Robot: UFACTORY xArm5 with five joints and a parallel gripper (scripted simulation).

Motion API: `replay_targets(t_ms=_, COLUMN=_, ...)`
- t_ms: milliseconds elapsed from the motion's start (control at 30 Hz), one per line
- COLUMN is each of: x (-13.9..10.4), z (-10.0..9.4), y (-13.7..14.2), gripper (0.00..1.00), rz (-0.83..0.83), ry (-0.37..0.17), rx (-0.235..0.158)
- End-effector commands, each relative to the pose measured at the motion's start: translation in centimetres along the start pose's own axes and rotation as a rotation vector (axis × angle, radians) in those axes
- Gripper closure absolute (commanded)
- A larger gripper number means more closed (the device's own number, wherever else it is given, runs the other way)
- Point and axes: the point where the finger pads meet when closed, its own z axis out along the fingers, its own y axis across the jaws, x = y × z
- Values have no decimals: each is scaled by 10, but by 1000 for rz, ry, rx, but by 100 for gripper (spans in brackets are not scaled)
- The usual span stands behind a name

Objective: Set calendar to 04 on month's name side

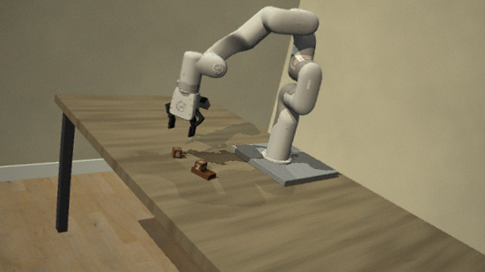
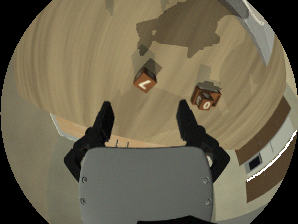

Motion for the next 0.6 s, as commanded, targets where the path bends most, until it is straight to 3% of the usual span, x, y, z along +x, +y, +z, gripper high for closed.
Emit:
replay_targets(t_ms=0, x=-1, z=-1, y=-1, gripper=0, rz=154, ry=-3, rx=2)
replay_targets(t_ms=567, x=0, z=-2, y=-1, gripper=0, rz=606, ry=-3, rx=2)
